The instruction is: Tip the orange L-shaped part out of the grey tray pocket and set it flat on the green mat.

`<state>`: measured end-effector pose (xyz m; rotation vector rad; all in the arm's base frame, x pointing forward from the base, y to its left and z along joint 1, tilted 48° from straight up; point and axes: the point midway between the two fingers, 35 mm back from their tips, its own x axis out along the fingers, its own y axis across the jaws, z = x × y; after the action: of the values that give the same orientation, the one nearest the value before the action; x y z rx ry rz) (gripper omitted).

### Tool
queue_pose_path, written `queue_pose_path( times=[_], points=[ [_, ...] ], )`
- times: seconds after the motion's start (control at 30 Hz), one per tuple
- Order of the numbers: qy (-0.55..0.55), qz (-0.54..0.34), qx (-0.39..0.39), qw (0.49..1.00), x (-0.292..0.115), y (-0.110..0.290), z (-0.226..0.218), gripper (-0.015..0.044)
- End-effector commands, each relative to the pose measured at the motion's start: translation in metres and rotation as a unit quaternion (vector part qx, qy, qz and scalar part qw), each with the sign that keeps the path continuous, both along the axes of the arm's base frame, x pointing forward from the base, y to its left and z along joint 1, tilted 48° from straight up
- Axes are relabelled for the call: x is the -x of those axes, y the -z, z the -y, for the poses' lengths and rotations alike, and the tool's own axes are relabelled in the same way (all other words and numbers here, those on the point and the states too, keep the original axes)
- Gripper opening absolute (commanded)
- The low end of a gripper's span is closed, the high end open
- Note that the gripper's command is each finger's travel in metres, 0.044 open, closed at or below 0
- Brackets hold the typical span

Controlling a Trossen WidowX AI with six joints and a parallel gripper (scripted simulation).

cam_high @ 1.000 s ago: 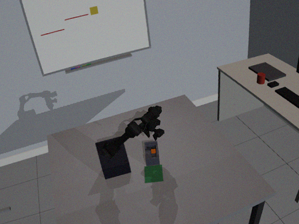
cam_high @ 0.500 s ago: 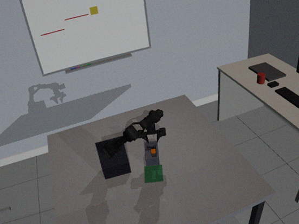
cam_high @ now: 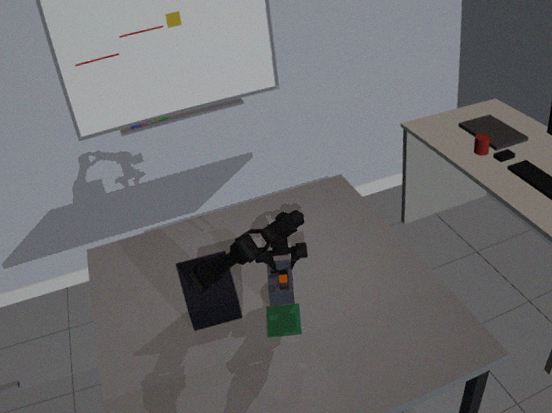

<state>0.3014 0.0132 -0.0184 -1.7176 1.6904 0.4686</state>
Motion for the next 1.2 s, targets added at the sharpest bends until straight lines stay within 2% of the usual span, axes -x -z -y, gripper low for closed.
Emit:
queue_pose_path(
  times=[0.0,0.87,0.97,1.17],
  points=[
    [-0.001,-0.007,0.004,1.000,0.002,0.006,0.006,0.0280],
    [0.000,-0.007,0.006,1.000,0.000,0.030,0.035,0.0280],
    [0.002,0.000,0.002,1.000,-0.003,0.027,0.033,0.0201],
    [0.002,0.000,0.002,1.000,-0.003,0.027,0.033,0.0161]
  ],
)
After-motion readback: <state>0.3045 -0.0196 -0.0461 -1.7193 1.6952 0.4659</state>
